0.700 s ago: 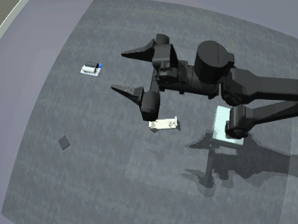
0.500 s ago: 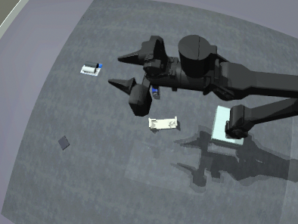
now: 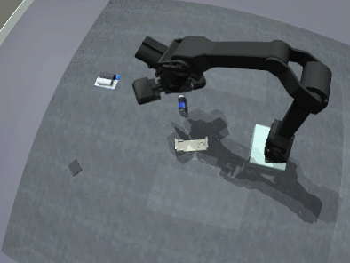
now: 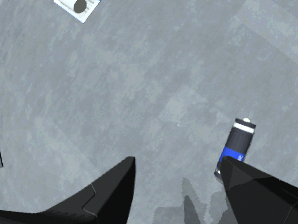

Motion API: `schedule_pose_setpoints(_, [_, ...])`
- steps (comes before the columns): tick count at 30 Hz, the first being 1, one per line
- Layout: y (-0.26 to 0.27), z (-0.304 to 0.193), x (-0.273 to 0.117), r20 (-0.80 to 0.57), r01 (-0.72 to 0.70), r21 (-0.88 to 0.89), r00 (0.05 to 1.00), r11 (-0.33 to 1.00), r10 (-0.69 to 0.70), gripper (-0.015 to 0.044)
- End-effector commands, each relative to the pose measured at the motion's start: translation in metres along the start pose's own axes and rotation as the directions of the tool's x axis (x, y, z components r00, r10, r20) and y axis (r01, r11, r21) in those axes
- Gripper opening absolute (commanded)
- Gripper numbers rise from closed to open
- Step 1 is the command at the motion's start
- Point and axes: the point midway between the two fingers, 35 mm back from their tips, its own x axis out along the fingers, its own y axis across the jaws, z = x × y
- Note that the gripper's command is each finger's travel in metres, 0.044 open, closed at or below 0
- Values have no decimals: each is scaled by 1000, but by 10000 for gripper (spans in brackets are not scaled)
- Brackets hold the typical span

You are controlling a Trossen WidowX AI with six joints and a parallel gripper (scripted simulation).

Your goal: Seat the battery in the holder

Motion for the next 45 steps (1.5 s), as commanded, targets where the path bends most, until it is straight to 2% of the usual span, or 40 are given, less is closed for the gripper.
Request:
schedule_pose_setpoints(1, [-44, -9, 32, -232, 261, 233, 950, 937, -207, 235])
schedule_pose_setpoints(3, [-51, -11, 36, -269, 306, 262, 934, 915, -235, 235])
schedule_pose_setpoints(11, [-51, -11, 37, -269, 306, 262, 934, 915, -235, 235])
schedule_pose_setpoints(43, [-63, -24, 83, -269, 306, 262, 934, 915, -235, 235])
schedule_pose_setpoints(45, [-63, -24, 83, -269, 306, 262, 934, 915, -235, 183])
